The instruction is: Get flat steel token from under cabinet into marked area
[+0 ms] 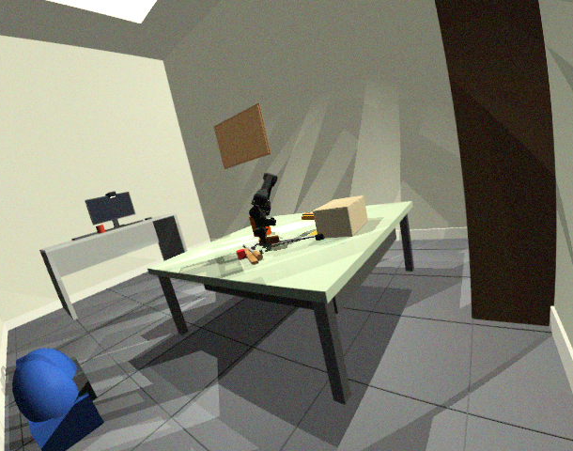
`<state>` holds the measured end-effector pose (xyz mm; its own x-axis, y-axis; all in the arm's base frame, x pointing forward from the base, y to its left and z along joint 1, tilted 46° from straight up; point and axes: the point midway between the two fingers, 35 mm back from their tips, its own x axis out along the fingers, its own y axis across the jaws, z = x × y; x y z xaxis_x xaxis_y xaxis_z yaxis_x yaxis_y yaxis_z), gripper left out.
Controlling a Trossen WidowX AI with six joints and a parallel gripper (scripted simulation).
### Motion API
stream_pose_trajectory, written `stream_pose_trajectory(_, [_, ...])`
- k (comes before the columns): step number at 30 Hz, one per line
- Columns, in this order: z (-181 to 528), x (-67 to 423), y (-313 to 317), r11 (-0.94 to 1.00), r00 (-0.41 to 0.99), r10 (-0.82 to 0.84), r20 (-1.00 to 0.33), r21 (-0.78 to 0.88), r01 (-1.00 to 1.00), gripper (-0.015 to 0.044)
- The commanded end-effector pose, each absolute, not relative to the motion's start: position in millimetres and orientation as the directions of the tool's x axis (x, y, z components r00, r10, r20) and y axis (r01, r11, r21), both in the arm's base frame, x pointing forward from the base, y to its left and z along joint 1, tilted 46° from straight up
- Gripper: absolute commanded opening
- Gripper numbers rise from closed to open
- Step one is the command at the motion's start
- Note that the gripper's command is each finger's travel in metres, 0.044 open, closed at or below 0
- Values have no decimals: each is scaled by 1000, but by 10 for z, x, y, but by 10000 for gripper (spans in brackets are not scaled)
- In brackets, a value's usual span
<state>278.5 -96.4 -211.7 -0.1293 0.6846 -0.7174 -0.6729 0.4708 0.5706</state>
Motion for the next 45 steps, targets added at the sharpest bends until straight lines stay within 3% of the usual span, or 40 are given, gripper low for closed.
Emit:
stream_pose_trajectory(1, [-2083,2831,-884,464,-133,691,-710,577,-672,0])
stream_pose_trajectory(14, [-2029,2928,-780,463,-132,693,-709,578,-672,0])
stream_pose_trajectory(21, [-2033,2924,-822,468,-127,690,-713,573,-672,184])
stream_pose_trajectory(26, [-2034,2922,-820,468,-128,690,-712,574,-672,200])
stream_pose_trajectory(29, [-2033,2924,-821,464,-132,692,-710,578,-671,270])
stream_pose_trajectory(45, [-2045,2931,-811,463,-132,693,-709,578,-672,270])
